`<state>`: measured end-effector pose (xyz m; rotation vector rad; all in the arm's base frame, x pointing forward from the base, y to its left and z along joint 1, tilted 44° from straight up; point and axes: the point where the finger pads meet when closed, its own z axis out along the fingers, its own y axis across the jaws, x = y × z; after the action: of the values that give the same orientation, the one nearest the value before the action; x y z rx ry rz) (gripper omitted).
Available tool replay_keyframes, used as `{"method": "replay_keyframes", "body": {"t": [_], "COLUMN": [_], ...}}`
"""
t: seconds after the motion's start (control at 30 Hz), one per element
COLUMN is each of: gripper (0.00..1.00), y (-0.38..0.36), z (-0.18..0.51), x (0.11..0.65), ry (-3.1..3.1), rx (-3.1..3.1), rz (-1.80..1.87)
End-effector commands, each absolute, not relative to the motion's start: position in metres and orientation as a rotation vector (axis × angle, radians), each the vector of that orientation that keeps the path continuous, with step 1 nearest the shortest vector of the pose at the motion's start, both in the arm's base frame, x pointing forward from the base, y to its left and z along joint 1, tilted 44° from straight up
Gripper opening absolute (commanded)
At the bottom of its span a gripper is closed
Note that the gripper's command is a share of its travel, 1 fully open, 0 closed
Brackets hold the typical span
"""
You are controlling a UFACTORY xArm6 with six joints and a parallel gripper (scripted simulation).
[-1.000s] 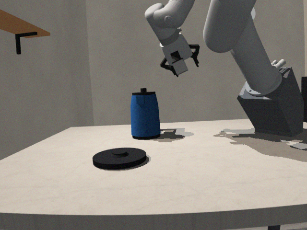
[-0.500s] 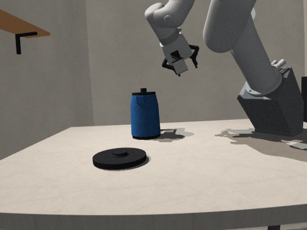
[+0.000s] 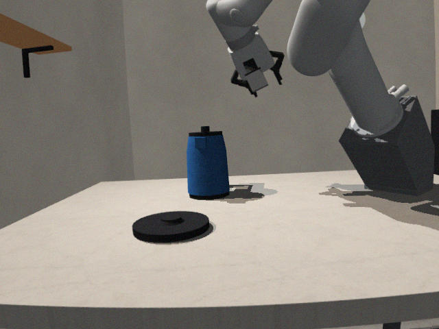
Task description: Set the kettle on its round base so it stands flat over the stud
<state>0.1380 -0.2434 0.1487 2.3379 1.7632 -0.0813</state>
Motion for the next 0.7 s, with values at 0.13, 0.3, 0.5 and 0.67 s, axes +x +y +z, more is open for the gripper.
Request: {"method": "replay_keyframes", "body": {"t": [0.13,0.3,0.5,0.67], "gripper": [0.81,0.81,0.81,0.81], "y": [-0.2530,-0.2539,-0.2539,-0.2539], "z": [0.1693,0.1711,0.1711,0.1711], "x": [0.1219,0.1204,0.1204,0.1205], "ry": [1.762,1.762,1.762,1.764], "rx": [2.336,2.336,2.336,2.335], "rz": [-0.079,-0.079,-0.079,-0.079]}}
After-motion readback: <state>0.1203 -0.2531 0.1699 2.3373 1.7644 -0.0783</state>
